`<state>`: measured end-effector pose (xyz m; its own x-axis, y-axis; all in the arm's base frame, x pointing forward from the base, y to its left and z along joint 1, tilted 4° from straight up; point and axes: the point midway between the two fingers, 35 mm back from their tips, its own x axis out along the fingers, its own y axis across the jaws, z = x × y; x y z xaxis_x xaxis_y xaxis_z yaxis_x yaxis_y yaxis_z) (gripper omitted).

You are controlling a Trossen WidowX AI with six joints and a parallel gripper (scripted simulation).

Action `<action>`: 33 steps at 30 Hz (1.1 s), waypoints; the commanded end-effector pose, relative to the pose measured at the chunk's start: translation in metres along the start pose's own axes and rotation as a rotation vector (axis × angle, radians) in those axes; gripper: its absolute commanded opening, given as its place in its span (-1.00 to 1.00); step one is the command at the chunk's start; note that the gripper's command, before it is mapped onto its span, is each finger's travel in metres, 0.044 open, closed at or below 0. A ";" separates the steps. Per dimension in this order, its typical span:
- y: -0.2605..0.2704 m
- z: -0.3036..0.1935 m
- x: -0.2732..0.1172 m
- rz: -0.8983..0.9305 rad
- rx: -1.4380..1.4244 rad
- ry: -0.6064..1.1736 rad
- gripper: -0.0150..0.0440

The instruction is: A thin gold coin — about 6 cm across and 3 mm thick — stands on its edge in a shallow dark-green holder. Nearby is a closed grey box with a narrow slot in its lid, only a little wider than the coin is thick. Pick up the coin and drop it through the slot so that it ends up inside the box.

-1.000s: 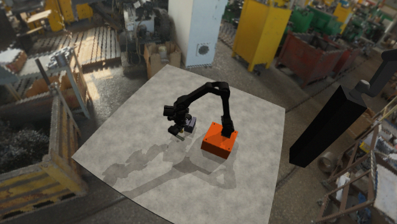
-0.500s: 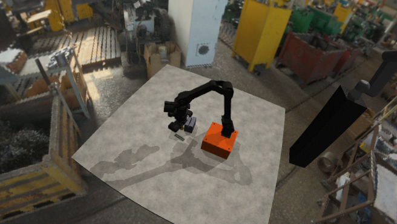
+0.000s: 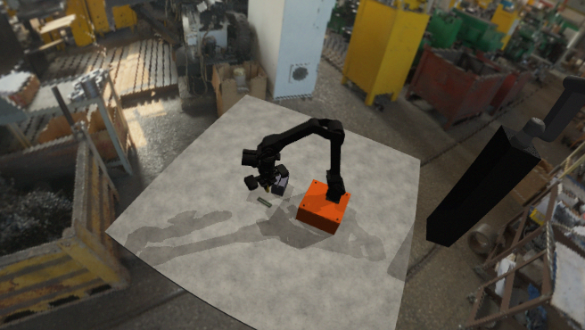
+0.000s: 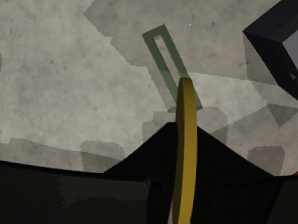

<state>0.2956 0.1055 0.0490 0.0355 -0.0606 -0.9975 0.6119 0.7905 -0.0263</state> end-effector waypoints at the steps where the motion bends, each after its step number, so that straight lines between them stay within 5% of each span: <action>1: -0.001 -0.002 0.000 -0.002 0.131 0.004 -0.49; 21: -0.001 -0.005 0.000 -0.003 0.810 0.004 -0.49; 33: -0.010 0.002 0.000 -0.003 0.835 0.003 -0.49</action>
<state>0.2923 0.1030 0.0502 0.0367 -0.0603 -0.9975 0.9963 0.0800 0.0318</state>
